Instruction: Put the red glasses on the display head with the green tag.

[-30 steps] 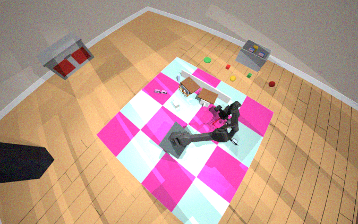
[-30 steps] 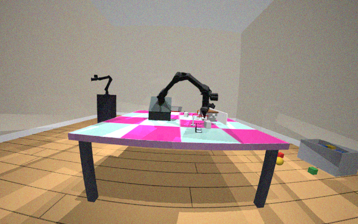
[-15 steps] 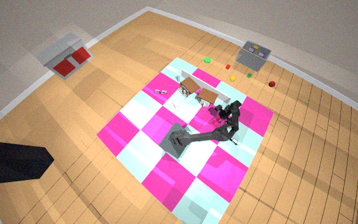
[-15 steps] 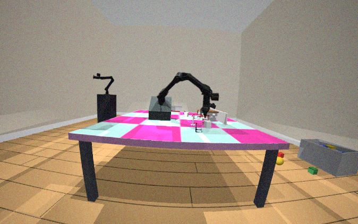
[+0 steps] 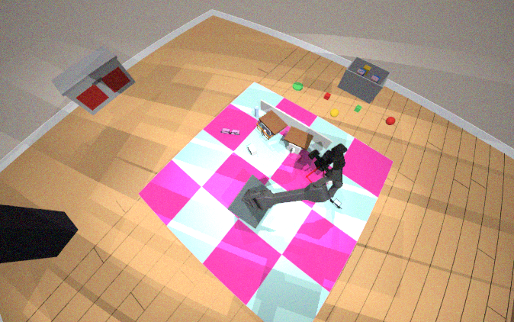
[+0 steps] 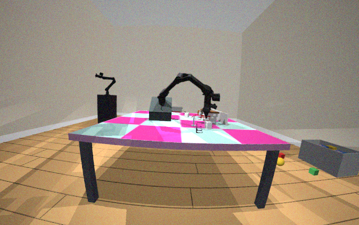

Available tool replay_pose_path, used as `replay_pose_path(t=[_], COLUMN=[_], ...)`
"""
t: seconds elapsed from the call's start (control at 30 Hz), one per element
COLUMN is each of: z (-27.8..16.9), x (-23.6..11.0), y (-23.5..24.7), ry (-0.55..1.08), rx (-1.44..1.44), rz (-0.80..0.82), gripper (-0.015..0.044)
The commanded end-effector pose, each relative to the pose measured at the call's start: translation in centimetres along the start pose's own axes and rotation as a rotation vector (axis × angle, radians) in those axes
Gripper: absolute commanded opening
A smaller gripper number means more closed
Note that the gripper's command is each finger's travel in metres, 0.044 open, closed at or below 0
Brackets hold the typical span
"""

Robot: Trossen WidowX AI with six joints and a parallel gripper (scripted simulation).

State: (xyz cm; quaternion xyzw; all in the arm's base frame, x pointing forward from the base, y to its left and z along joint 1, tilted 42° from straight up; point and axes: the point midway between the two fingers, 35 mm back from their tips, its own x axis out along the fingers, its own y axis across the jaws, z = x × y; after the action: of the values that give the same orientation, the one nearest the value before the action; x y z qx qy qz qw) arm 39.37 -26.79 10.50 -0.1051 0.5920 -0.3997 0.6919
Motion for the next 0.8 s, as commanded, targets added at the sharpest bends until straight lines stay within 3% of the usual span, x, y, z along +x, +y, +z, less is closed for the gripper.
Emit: replay_pose_path(t=[0.0, 0.77], z=[0.02, -0.35], x=[0.14, 0.15], y=[0.11, 0.13], ry=[0.004, 0.004], rx=[0.000, 0.000], rz=[-0.003, -0.003], gripper=[0.0000, 0.0000])
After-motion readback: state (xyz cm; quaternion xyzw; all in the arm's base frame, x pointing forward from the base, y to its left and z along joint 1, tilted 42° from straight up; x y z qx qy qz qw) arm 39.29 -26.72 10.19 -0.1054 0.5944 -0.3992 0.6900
